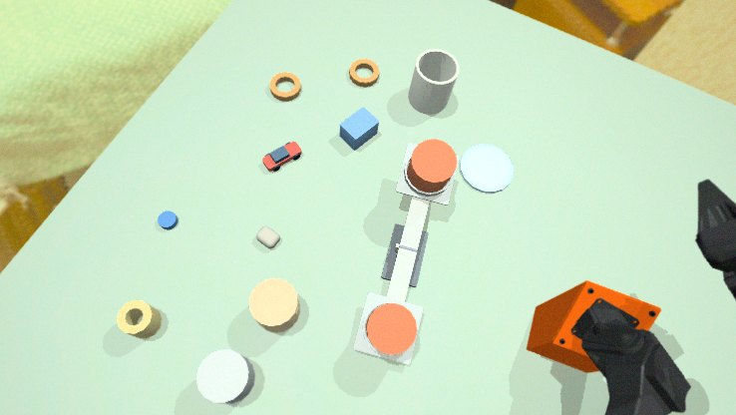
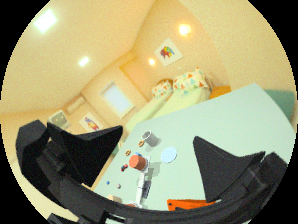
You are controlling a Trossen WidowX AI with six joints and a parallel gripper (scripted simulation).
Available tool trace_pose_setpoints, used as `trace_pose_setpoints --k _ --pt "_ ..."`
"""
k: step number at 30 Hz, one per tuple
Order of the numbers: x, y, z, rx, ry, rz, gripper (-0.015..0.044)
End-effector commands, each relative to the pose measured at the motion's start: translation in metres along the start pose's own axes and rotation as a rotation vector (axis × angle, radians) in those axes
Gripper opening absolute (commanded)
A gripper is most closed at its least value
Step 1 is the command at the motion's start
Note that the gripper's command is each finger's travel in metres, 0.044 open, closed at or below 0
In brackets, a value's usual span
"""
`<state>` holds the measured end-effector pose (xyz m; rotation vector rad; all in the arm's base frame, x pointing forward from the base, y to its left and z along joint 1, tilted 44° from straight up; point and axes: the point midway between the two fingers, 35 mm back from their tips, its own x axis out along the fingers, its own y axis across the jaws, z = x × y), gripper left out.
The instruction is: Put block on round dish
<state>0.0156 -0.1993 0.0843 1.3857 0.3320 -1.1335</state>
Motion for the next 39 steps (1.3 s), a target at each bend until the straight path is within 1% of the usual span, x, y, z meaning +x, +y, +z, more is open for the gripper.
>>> trace_pose_setpoints --k 1,18,32,39 --pt "0.008 0.008 -0.007 -0.094 0.079 0.035 0.0440" --pt "0.037 0.044 -0.051 -0.535 0.402 0.237 0.0440" --pt "0.052 0.068 -0.097 -0.863 0.646 0.464 0.0440" --pt "0.056 0.077 -0.121 -1.013 0.753 0.602 0.0440"
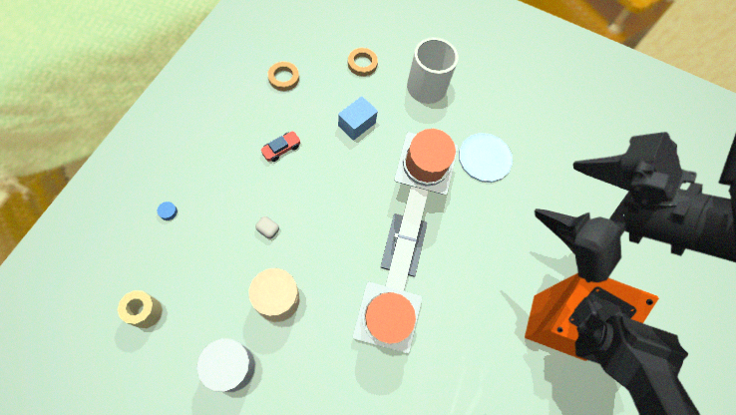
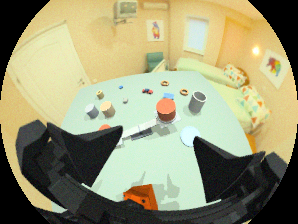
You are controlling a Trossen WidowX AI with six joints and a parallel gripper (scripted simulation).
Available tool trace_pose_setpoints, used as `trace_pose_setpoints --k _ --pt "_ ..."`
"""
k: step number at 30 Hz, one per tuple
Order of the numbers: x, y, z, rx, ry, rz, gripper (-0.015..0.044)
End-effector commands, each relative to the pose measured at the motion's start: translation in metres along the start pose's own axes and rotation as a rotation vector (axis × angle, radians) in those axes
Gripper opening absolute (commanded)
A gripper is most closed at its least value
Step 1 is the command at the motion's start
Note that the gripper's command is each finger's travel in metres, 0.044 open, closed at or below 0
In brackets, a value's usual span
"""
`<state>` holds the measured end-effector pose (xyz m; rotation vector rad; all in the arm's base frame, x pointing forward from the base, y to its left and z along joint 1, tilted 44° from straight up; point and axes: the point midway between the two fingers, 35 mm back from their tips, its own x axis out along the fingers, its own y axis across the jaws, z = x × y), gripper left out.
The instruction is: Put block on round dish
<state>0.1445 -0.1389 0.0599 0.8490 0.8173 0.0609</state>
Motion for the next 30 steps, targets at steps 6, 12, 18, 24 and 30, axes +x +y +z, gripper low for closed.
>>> trace_pose_setpoints --k 6,12,18,24,30 --pt "0.027 0.017 -0.001 -0.211 0.089 0.169 0.0440" --pt "0.045 0.030 -0.004 -0.352 0.134 0.288 0.0440" --pt "0.049 0.033 -0.005 -0.381 0.145 0.316 0.0440" --pt "0.059 0.043 -0.005 -0.284 0.241 0.312 0.0440" --pt "0.072 0.058 -0.006 -0.132 0.369 0.281 0.0440"
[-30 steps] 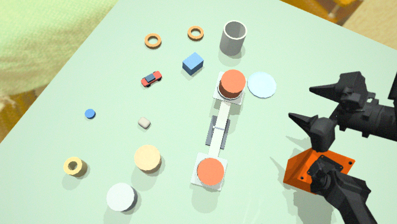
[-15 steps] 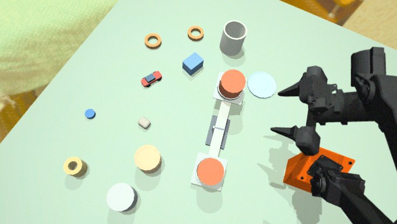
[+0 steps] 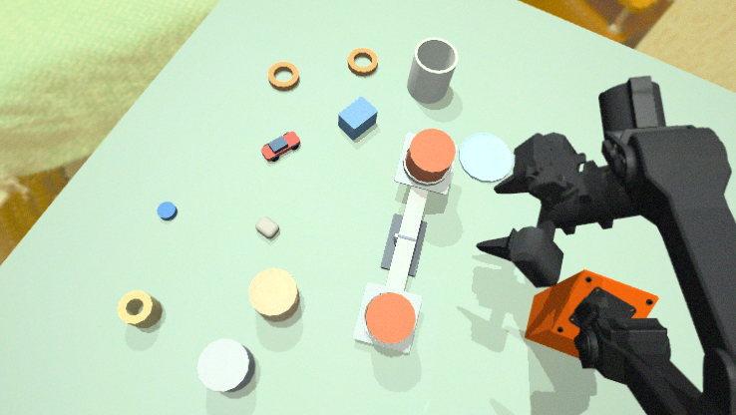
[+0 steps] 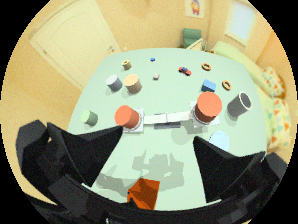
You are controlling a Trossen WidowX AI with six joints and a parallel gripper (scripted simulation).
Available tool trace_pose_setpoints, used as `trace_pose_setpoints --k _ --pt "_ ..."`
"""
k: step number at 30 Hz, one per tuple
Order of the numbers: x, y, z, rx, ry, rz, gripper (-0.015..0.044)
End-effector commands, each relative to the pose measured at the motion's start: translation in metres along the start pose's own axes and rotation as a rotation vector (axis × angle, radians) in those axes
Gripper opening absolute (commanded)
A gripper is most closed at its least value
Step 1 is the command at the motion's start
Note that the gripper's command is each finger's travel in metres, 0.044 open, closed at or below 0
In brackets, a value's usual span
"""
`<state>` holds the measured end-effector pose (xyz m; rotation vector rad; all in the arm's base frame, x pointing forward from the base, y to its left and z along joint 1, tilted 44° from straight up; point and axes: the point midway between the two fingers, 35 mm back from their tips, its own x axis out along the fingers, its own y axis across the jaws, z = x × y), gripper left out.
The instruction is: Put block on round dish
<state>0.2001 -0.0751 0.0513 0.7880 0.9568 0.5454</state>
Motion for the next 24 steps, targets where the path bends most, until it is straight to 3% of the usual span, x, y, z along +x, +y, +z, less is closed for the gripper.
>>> trace_pose_setpoints --k 1,24 --pt "0.009 0.005 0.005 0.096 0.058 -0.010 0.0440" --pt "0.079 0.060 0.016 0.756 0.357 -0.204 0.0440"
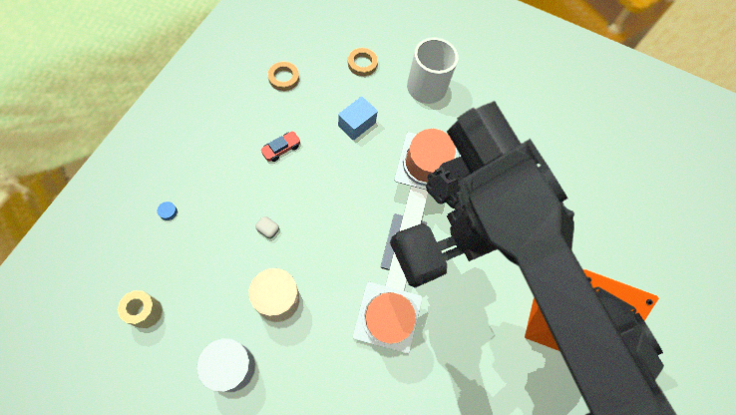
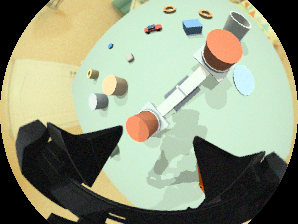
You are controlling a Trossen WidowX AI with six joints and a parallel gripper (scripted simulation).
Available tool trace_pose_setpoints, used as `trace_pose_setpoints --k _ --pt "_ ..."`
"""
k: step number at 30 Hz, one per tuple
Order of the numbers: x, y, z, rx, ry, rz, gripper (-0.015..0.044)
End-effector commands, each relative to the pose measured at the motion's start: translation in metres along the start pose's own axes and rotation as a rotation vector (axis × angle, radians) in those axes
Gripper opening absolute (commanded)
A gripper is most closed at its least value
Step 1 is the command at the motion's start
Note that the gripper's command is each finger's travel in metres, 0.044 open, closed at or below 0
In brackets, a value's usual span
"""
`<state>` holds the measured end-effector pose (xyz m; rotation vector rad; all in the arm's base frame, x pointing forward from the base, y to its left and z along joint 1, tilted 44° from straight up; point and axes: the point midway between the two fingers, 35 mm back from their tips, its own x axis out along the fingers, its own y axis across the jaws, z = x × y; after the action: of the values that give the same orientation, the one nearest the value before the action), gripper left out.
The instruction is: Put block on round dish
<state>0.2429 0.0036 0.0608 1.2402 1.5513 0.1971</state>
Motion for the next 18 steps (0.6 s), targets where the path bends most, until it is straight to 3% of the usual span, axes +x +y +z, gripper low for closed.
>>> trace_pose_setpoints --k 1,18 --pt "0.008 0.012 -0.003 0.100 0.012 -0.044 0.0440" --pt "0.058 0.059 -0.034 0.612 0.027 -0.254 0.0440"
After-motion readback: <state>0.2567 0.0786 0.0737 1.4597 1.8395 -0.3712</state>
